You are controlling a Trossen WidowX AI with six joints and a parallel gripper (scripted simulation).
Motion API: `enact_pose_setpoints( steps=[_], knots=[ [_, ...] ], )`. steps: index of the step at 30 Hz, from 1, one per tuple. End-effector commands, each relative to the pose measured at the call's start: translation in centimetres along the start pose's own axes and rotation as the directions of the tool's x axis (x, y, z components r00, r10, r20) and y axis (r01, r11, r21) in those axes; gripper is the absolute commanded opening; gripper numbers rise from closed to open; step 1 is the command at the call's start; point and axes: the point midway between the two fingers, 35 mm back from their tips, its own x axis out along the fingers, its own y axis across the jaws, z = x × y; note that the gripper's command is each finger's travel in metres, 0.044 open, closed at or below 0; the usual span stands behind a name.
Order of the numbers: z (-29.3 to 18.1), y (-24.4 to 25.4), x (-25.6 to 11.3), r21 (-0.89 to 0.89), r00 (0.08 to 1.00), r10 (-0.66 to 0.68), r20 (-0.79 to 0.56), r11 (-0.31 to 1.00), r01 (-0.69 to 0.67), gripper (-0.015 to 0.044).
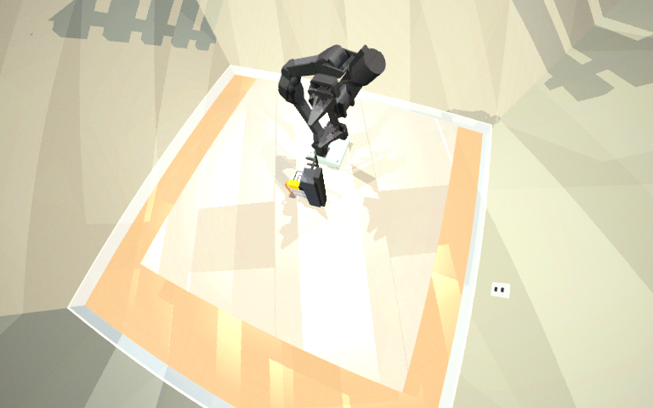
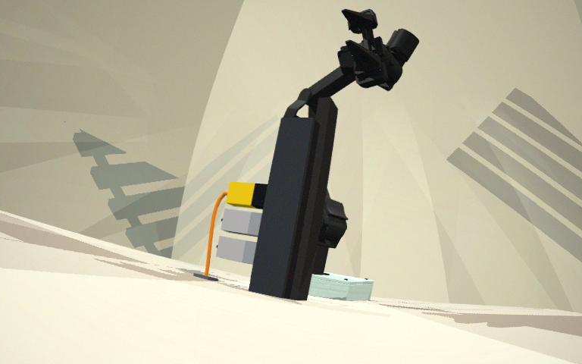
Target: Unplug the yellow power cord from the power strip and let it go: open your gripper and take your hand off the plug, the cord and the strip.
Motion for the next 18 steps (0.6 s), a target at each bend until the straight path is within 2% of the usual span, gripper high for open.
enact_pose_setpoints(
  steps=[1,5,9,18],
  knots=[
    [0.0,0.0,0.0,-0.003,1.0,-0.002,-0.001,1.0,0.002,0.0374],
    [-0.5,-0.8,0.8,-0.078,0.999,-0.044,-0.004,0.996,0.043,0.0269],
    [-0.7,-2.7,2.9,-0.244,0.991,-0.127,0.032,0.961,0.131,0.0164],
    [2.1,-7.7,9.0,-0.536,0.92,-0.347,0.181,0.75,0.388,0.016]
  ],
)
